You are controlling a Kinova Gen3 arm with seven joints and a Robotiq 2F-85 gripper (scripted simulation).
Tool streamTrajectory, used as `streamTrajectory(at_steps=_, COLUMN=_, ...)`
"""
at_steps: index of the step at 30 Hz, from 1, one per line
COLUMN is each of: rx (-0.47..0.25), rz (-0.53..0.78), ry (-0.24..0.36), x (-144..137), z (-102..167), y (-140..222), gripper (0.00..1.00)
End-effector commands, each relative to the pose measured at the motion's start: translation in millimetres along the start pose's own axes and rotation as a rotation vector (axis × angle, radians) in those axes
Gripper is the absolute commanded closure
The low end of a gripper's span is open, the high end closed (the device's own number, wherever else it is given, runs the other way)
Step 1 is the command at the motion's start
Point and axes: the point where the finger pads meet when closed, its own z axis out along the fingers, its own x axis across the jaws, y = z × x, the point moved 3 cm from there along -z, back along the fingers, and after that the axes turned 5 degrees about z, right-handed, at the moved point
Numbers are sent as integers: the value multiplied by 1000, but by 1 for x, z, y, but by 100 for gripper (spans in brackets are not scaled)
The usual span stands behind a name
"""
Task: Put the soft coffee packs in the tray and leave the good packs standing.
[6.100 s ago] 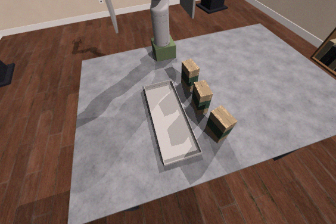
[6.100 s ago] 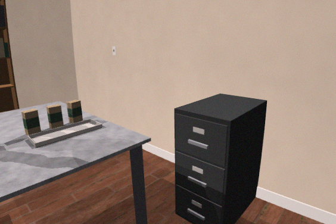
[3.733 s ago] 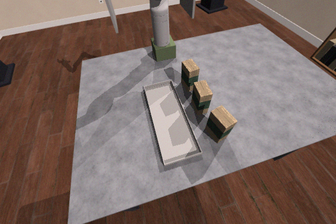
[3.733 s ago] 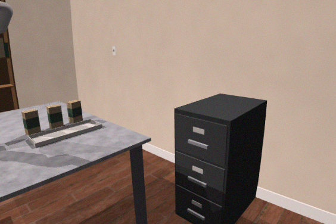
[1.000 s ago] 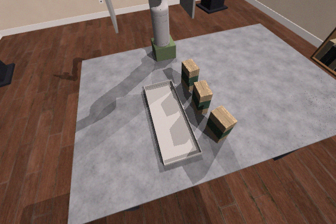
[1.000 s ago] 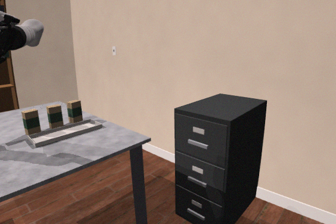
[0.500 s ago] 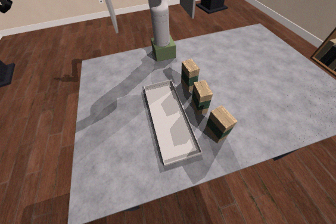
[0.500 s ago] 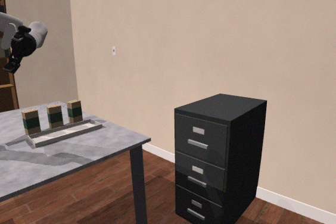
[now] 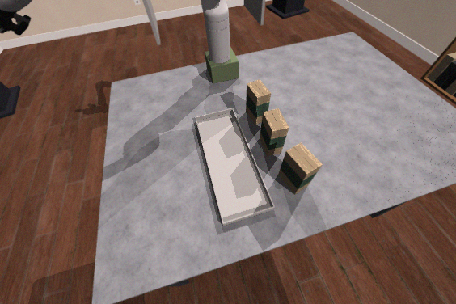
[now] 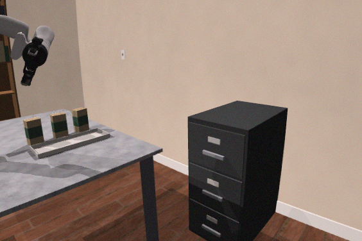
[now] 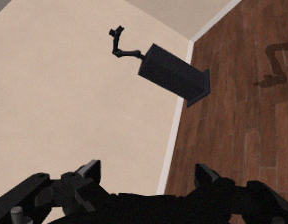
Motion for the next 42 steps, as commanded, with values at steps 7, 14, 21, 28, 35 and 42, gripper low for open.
streamTrajectory(at_steps=7, rx=-58, rz=10, ry=33, x=18, z=-18, y=23, gripper=0)
streamTrajectory(at_steps=14, rx=-104, rz=23, ry=66, x=34, z=-33, y=40, gripper=0)
streamTrajectory(at_steps=21, rx=-104, rz=23, ry=66, x=34, z=-33, y=40, gripper=0)
streamTrajectory(at_steps=28, rx=-148, rz=35, ry=101, x=50, z=-49, y=56, gripper=0)
streamTrajectory(at_steps=35, rx=-190, rz=46, ry=137, x=66, z=-66, y=70, gripper=0)
streamTrajectory(at_steps=42, rx=-229, rz=56, ry=174, x=82, z=-84, y=83, gripper=0)
